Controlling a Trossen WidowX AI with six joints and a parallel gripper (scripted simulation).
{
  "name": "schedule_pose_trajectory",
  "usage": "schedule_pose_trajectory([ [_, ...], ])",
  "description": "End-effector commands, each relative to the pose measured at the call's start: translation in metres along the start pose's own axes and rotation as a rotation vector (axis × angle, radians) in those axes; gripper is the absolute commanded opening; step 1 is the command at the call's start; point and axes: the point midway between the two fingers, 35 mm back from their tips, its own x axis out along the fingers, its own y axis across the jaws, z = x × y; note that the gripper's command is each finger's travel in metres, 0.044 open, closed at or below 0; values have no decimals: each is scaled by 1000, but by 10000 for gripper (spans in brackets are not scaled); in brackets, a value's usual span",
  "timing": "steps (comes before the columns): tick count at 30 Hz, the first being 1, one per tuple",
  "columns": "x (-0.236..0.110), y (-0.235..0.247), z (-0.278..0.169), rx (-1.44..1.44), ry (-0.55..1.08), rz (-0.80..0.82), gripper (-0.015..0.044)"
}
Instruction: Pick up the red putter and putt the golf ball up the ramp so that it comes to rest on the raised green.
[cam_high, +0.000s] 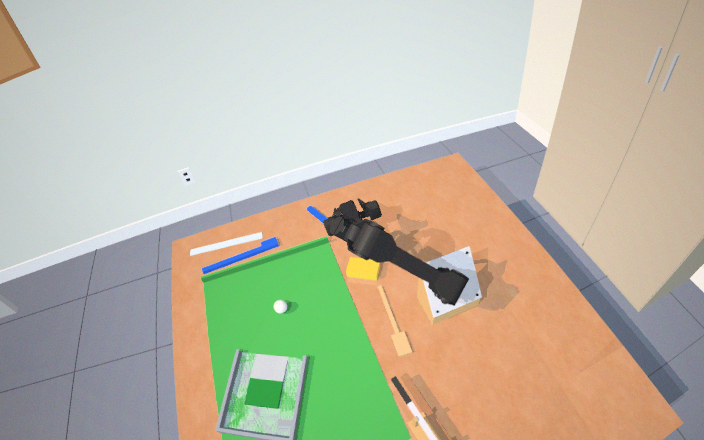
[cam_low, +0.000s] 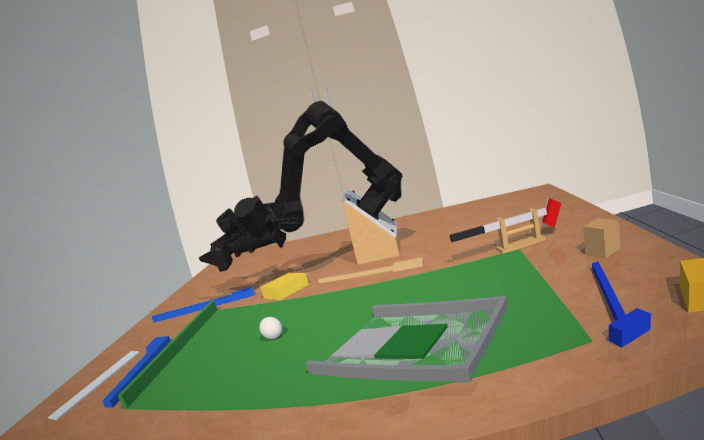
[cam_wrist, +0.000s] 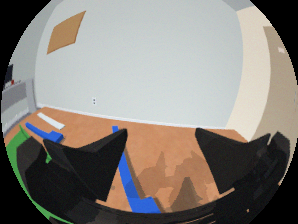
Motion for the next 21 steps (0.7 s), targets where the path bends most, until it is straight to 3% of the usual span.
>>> schedule_pose_trajectory([
  [1,-1,2,0,-12,4,6,426],
  [10,-61,92,5,-633,169,346,440],
  [21,-203,158,-14,-1375,231,895,440],
])
